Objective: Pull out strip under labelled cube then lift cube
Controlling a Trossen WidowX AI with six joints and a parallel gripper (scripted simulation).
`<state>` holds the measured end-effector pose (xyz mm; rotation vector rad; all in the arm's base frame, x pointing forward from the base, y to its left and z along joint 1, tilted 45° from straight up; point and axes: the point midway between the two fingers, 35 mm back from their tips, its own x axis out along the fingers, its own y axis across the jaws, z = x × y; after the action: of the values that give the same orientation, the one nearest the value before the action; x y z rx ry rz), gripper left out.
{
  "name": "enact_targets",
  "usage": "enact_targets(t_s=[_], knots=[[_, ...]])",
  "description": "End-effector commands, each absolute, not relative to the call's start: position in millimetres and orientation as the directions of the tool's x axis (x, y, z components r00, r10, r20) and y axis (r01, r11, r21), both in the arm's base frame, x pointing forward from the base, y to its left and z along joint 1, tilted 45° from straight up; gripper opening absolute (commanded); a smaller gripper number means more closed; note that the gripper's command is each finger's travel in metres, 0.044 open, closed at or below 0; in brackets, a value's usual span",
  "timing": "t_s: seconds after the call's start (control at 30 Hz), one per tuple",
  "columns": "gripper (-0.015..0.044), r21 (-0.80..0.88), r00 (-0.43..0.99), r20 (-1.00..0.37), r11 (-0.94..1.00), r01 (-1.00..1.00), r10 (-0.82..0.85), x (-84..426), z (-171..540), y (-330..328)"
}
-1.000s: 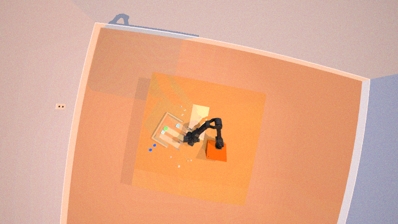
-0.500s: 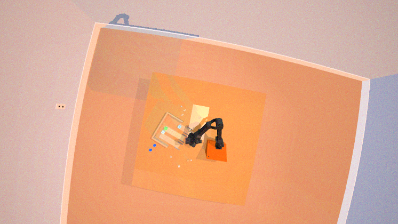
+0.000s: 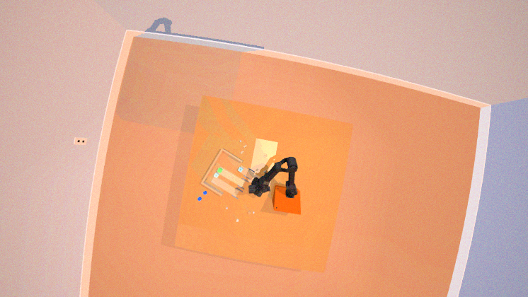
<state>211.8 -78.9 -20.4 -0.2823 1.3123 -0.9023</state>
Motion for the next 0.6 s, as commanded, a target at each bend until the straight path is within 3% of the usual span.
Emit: enact_targets(t_s=[0.0,0.57], knots=[[0.0000,-0.652,-0.037,-0.714,0.644,0.401,-0.699,196.5,-26.0,-77.7],[0.0000,-0.652,-0.038,-0.714,0.644,0.400,-0.699,177.2,-31.7,-70.9]])
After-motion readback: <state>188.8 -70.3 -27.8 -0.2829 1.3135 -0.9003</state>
